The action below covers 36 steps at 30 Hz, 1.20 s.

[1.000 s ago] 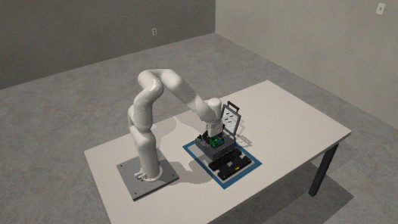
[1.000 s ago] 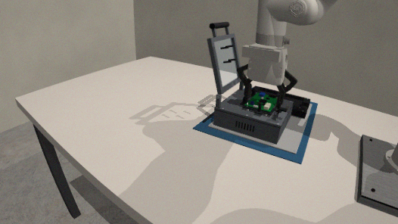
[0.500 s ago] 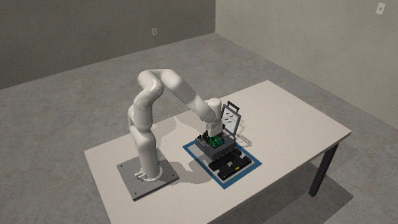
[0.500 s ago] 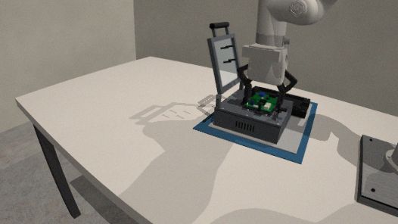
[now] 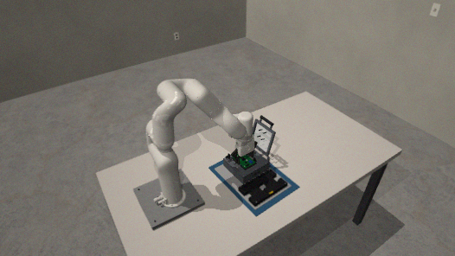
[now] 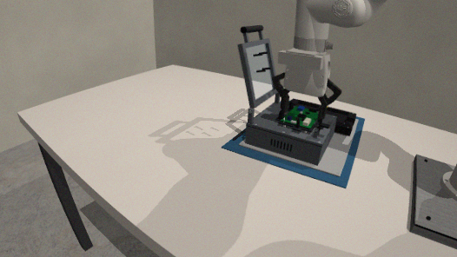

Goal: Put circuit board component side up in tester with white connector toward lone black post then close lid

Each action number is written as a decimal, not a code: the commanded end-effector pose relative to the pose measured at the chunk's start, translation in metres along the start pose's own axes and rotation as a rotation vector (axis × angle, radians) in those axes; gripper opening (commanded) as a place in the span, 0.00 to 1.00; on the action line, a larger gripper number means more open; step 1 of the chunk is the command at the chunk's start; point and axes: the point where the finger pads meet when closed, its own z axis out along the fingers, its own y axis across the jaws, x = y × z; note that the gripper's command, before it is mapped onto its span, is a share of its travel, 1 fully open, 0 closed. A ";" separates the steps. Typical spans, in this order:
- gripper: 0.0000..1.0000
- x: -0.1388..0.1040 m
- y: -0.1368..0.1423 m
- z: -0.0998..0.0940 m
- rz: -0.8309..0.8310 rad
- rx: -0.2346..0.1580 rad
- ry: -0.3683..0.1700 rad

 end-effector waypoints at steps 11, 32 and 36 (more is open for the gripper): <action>1.00 0.000 0.001 -0.030 0.000 -0.004 0.000; 1.00 0.000 0.001 -0.129 0.000 -0.004 0.000; 1.00 0.000 0.001 -0.152 0.000 -0.004 0.000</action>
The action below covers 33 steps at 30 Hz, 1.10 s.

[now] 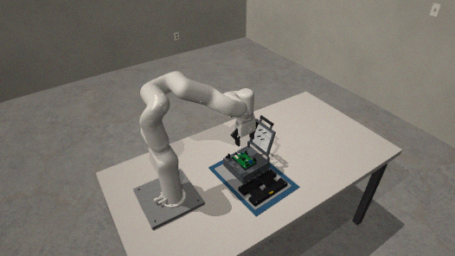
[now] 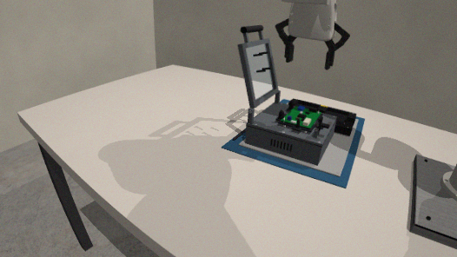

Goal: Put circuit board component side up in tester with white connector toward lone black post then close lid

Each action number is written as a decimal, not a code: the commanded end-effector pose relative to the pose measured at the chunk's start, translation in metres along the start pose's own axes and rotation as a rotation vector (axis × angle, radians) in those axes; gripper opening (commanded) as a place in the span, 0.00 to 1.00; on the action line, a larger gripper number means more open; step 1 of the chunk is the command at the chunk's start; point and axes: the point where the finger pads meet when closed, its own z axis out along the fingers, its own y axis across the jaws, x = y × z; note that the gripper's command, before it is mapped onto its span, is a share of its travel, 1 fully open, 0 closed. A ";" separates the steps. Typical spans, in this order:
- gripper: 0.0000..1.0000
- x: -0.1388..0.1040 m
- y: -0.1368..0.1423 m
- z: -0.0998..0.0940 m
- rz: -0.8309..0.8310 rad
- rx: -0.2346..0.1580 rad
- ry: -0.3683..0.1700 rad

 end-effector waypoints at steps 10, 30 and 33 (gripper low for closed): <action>1.00 0.000 0.000 -0.066 0.000 -0.001 0.000; 1.00 0.000 0.000 -0.108 0.000 -0.001 0.000; 1.00 0.000 0.000 -0.108 0.000 -0.001 0.000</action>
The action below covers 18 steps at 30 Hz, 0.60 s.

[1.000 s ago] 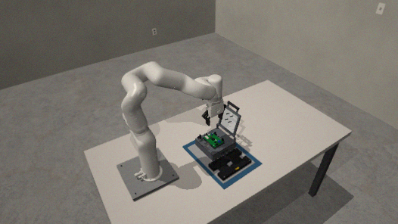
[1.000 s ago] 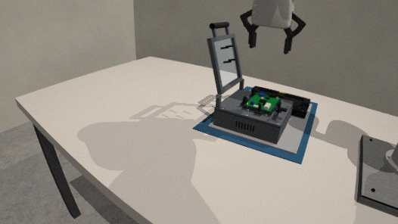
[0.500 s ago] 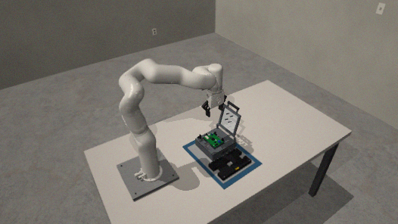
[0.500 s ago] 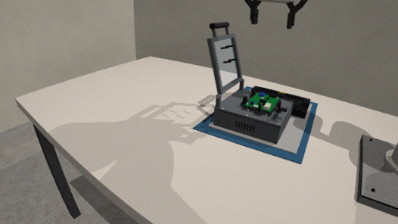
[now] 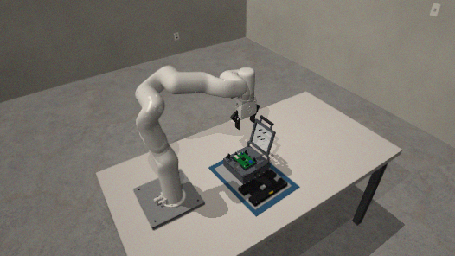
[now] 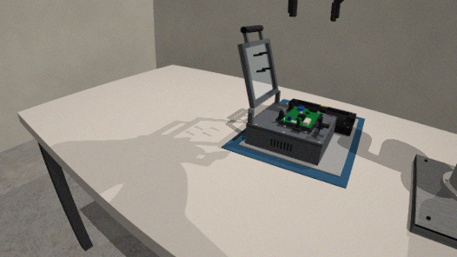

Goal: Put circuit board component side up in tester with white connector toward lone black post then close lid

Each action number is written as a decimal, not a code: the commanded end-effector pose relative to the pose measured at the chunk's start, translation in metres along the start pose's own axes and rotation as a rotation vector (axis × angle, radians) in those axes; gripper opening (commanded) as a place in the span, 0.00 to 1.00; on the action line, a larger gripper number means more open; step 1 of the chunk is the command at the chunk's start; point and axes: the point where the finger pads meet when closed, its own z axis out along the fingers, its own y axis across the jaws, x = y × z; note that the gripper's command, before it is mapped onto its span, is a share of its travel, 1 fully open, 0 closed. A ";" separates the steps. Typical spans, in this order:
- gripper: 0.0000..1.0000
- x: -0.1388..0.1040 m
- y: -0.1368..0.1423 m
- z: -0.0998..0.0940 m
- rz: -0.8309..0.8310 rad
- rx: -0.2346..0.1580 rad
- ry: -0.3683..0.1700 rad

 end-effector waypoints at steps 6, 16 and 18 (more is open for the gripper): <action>0.52 0.000 0.001 -0.003 0.000 -0.004 0.000; 0.52 0.000 0.001 -0.003 0.000 -0.004 0.000; 0.52 0.000 0.003 -0.003 0.000 -0.004 0.000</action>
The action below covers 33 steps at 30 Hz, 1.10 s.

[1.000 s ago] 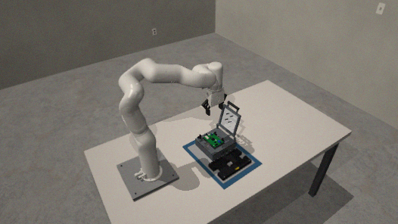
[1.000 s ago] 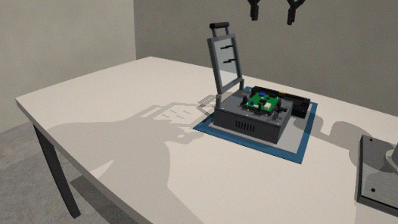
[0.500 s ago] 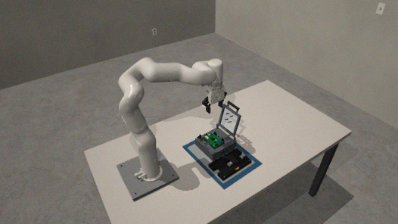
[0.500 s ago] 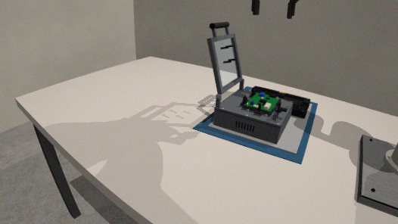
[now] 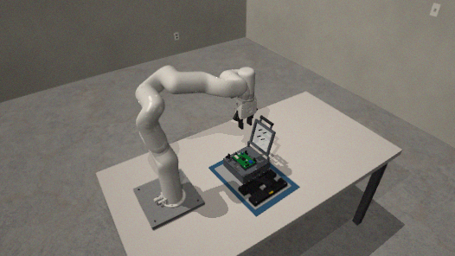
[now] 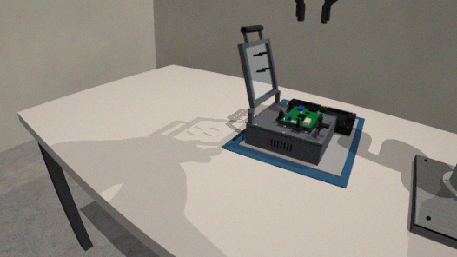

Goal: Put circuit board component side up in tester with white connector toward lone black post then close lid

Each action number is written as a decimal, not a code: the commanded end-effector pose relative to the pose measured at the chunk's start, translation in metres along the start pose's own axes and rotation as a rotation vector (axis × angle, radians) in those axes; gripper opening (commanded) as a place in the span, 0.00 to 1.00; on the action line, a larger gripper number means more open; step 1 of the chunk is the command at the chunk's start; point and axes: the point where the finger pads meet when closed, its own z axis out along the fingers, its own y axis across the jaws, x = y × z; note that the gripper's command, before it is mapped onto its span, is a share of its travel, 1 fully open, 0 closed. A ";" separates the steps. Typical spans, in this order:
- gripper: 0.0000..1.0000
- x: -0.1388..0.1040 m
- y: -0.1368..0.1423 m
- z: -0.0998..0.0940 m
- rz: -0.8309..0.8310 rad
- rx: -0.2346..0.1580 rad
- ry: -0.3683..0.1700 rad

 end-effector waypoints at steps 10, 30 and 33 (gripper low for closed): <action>0.52 0.000 0.027 -0.002 0.000 -0.004 0.000; 0.52 0.000 0.125 -0.002 0.000 -0.004 0.000; 0.52 0.000 0.134 -0.002 0.000 -0.004 0.000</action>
